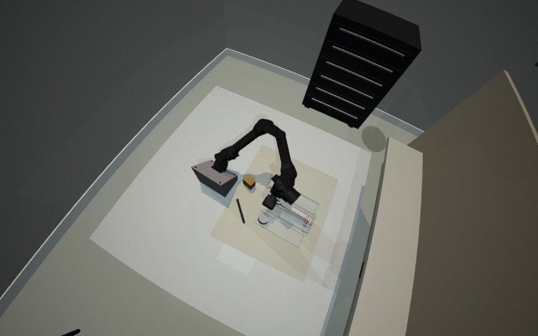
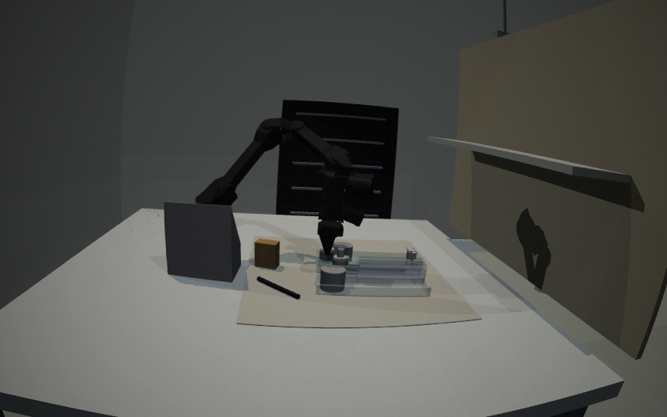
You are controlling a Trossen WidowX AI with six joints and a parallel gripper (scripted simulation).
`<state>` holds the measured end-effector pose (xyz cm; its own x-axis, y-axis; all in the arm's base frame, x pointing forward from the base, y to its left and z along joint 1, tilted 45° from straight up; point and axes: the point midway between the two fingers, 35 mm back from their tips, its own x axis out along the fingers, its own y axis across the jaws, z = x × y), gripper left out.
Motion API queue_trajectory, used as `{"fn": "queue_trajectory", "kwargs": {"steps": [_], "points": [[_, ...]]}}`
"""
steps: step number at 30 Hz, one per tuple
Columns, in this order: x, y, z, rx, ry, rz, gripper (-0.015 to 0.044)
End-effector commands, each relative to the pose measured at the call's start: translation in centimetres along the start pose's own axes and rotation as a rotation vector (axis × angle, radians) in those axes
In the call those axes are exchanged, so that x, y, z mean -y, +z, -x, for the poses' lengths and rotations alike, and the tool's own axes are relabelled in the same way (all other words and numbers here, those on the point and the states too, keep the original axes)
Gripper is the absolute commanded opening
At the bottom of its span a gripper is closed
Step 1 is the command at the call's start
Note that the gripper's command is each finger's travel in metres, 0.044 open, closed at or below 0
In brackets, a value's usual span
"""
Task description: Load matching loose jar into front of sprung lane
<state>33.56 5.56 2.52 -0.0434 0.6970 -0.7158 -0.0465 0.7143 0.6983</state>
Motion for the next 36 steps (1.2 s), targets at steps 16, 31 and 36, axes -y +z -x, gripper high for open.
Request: {"fn": "queue_trajectory", "kwargs": {"steps": [16, 31, 36], "points": [[-0.16, 0.95, 0.23, 0.022, 0.003, 0.014, 0.0], [-0.16, 0.97, -0.21, 0.022, 0.003, 0.014, 0.0], [-0.16, 0.97, -0.39, 0.022, 0.003, 0.014, 0.0]]}}
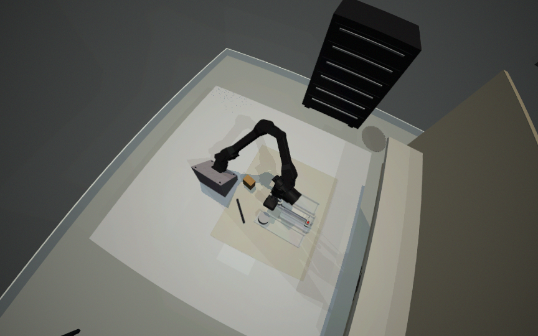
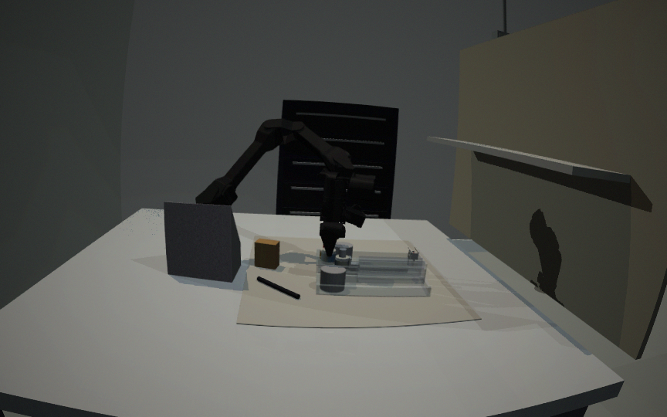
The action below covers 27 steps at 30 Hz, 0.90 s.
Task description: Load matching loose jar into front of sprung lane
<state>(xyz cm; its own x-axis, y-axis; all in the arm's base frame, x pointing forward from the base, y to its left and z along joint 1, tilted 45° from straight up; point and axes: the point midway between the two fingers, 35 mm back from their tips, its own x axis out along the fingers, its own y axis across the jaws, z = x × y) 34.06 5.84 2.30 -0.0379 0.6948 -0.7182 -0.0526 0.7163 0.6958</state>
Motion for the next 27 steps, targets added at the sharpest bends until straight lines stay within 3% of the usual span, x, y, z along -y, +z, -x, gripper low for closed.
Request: {"fn": "queue_trajectory", "kwargs": {"steps": [1, 27], "points": [[-0.13, 0.46, -0.11, 0.017, 0.006, 0.008, 0.0], [-0.14, 0.36, -1.04, 0.017, 0.007, 0.008, 0.0]]}}
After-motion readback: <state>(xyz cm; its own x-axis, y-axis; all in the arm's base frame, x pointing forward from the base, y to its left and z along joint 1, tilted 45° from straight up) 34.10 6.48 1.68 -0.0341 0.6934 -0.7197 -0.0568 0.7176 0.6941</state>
